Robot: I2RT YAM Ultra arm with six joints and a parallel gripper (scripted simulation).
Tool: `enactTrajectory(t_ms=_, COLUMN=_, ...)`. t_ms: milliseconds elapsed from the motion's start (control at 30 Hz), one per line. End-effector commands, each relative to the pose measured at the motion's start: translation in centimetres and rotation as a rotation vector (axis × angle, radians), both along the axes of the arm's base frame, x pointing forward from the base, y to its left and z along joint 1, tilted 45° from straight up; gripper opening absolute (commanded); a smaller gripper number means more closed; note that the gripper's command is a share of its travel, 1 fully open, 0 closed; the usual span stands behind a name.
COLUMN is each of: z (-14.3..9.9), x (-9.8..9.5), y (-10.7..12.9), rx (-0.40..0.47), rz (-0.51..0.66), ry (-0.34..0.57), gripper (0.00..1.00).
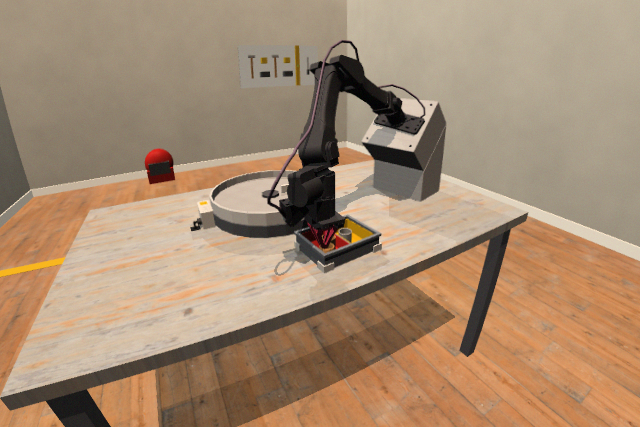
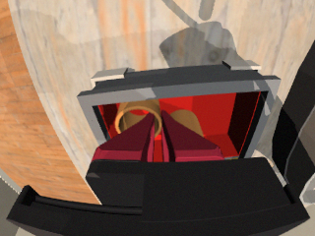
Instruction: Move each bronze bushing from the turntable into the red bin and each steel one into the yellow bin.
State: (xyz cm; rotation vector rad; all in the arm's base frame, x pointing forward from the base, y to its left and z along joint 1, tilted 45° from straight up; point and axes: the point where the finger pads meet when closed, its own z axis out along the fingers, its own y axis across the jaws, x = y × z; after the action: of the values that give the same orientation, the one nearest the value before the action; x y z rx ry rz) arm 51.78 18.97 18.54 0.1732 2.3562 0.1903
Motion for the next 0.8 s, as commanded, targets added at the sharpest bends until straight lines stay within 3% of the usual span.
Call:
enactTrajectory(t_ms=0, z=2.05, x=0.28, y=0.59, rx=0.020, rz=0.010, ry=-0.044, gripper=0.00)
enactTrajectory(t_ms=133, z=2.05, x=0.28, y=0.59, rx=0.020, rz=0.010, ry=-0.044, gripper=0.00)
enactTrajectory(t_ms=167, z=2.05, x=0.28, y=0.59, rx=0.020, rz=0.010, ry=-0.044, gripper=0.15)
enactTrajectory(t_ms=767, z=2.02, x=0.25, y=0.57, rx=0.020, rz=0.010, ry=-0.042, gripper=0.15)
